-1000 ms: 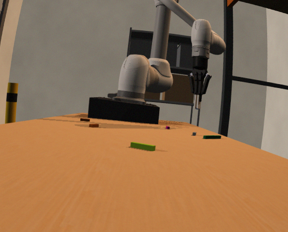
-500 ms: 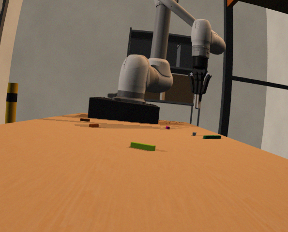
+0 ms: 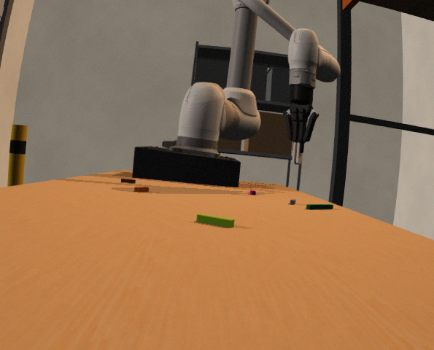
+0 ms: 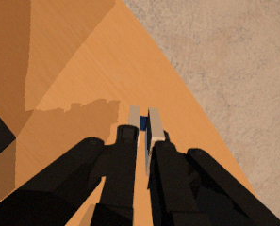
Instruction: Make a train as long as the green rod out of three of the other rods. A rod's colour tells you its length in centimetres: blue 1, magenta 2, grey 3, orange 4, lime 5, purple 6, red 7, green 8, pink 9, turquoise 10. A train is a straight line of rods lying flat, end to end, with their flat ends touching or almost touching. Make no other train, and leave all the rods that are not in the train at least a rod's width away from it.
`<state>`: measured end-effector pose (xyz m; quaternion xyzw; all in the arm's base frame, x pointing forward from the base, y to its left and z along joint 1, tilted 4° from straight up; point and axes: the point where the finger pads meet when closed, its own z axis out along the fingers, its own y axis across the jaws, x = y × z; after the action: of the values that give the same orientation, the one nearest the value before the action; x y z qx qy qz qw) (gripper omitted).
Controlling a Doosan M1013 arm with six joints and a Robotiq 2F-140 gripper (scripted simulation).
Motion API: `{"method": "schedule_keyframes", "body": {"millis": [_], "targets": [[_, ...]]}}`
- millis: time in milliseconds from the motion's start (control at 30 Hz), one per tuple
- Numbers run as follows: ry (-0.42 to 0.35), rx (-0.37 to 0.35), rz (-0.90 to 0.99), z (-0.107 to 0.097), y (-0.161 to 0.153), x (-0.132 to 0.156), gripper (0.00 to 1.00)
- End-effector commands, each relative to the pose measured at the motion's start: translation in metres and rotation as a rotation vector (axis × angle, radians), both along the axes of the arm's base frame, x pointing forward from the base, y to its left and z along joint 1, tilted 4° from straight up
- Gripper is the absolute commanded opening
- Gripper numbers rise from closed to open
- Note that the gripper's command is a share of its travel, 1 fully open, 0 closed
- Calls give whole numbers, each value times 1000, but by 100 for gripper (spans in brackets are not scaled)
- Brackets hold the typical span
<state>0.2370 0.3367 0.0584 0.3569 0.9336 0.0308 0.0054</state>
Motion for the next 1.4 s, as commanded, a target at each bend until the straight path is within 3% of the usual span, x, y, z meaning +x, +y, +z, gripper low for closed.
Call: {"method": "schedule_keyframes", "body": {"millis": [0, 300, 533, 967, 1100, 1133, 1367], "targets": [[-4, 0, 6, 4, 2, 3, 12], [-4, 0, 6, 4, 1, 3, 12], [-4, -2, 13, 4, -6, 21, 12], [-3, -11, 58, 2, -84, 134, 12], [-3, -11, 65, 2, -98, 149, 12], [-2, -12, 72, 1, -117, 165, 12], [-2, -12, 95, 0, -174, 207, 12]]}}
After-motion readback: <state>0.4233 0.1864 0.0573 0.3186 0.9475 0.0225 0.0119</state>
